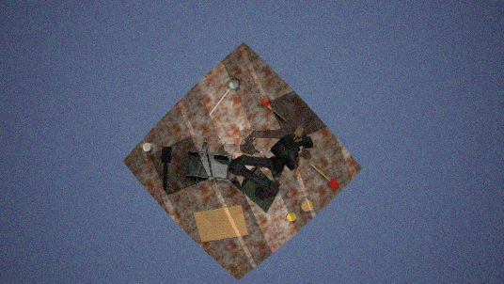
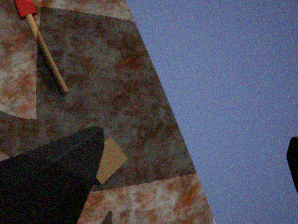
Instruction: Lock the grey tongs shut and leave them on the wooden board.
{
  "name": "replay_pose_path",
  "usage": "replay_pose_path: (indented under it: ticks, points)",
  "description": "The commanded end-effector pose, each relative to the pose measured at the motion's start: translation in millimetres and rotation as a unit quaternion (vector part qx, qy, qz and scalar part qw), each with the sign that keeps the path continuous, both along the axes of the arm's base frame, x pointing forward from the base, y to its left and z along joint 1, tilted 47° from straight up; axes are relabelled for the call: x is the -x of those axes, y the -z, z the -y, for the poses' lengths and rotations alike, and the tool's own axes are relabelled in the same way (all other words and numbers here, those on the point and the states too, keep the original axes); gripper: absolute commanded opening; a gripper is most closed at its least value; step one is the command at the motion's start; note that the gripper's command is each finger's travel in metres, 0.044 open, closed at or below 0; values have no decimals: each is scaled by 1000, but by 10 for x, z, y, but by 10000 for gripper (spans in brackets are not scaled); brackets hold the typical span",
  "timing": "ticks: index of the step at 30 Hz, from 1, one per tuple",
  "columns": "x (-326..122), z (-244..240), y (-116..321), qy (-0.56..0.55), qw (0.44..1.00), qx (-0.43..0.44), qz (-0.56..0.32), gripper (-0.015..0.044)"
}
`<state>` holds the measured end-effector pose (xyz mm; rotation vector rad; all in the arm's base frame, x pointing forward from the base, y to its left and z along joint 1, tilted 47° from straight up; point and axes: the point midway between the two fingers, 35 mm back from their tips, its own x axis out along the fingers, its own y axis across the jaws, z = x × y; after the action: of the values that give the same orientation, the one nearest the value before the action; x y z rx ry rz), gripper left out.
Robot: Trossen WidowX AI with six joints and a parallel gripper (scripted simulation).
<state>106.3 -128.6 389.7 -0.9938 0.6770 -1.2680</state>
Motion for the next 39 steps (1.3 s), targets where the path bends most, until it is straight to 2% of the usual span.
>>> replay_pose_path:
  ticks: [1, 7, 13, 22, 31, 36, 39]
  points:
    - [0, 0, 0, 0, 1000, 0, 0, 426]
    - [76, -61, -217, -38, 999, 26, 30, 440]
    - [322, -66, -592, -104, 988, 58, 98, 440]
    - [699, 349, -926, -168, 964, 52, 200, 440]
    - [663, 998, -852, -209, 944, -17, 253, 440]
    - [463, 1357, -653, -226, 931, -76, 275, 440]
    - [260, 1546, -535, -240, 930, -102, 258, 440]
